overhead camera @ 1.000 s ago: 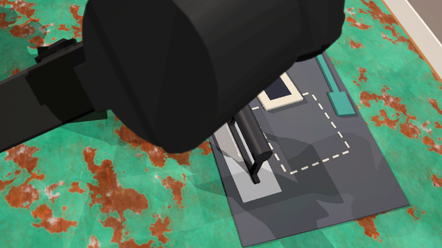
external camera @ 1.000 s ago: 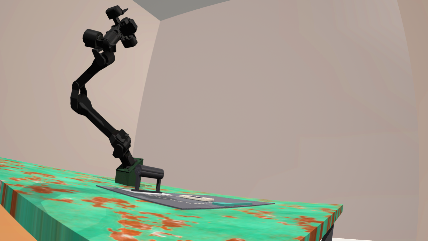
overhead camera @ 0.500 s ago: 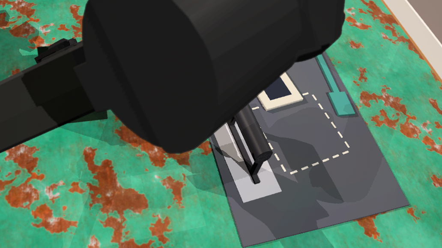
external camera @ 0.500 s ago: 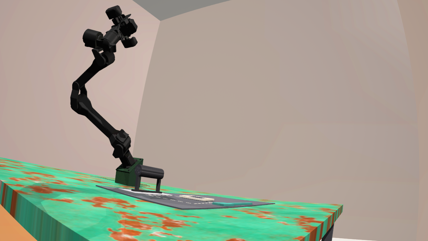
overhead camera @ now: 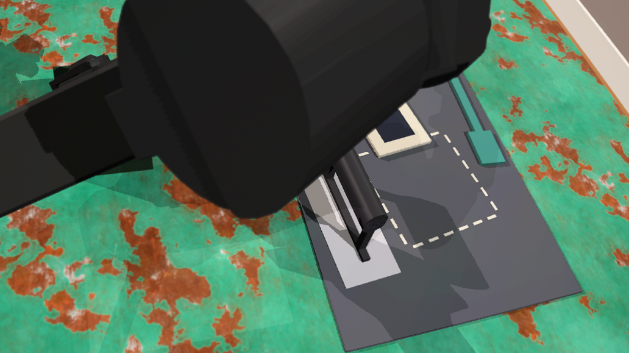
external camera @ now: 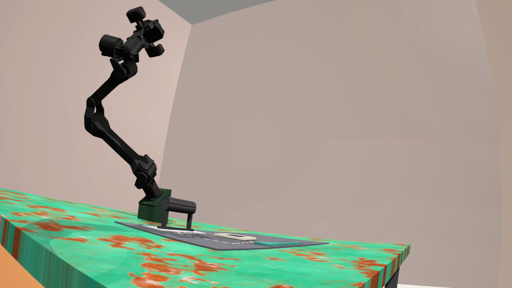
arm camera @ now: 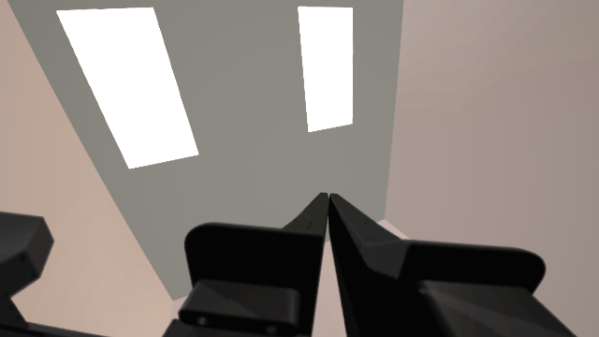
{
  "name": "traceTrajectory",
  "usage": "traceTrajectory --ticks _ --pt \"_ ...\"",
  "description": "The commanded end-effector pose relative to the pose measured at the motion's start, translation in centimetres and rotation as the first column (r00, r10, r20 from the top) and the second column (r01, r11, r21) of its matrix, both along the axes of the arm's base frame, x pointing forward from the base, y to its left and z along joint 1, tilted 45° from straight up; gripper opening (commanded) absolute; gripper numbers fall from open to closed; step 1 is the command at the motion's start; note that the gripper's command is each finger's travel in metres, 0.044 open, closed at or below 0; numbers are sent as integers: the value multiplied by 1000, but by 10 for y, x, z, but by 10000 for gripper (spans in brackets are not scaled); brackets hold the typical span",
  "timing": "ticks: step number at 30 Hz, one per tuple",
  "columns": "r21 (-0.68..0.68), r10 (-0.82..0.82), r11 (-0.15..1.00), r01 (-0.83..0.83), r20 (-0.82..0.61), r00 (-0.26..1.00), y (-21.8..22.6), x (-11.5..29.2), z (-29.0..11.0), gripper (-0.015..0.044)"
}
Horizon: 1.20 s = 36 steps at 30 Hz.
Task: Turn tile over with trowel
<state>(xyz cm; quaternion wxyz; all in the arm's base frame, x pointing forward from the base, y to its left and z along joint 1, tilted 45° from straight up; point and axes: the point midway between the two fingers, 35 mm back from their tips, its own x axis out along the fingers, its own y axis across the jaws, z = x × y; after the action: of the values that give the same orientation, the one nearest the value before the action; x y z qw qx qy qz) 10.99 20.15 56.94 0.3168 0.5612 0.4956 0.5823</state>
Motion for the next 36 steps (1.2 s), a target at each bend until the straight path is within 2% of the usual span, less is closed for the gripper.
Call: traceTrajectory --ticks 1,7,11,32,36 --pt "0 0 1000 0 0 1000 0 0 0 0" --pt "0 0 1000 0 0 1000 0 0 0 0" --pt "0 0 1000 0 0 1000 0 0 0 100" --pt "0 0 1000 0 0 1000 0 0 0 100" --pt "0 0 1000 0 0 1000 0 0 0 0"
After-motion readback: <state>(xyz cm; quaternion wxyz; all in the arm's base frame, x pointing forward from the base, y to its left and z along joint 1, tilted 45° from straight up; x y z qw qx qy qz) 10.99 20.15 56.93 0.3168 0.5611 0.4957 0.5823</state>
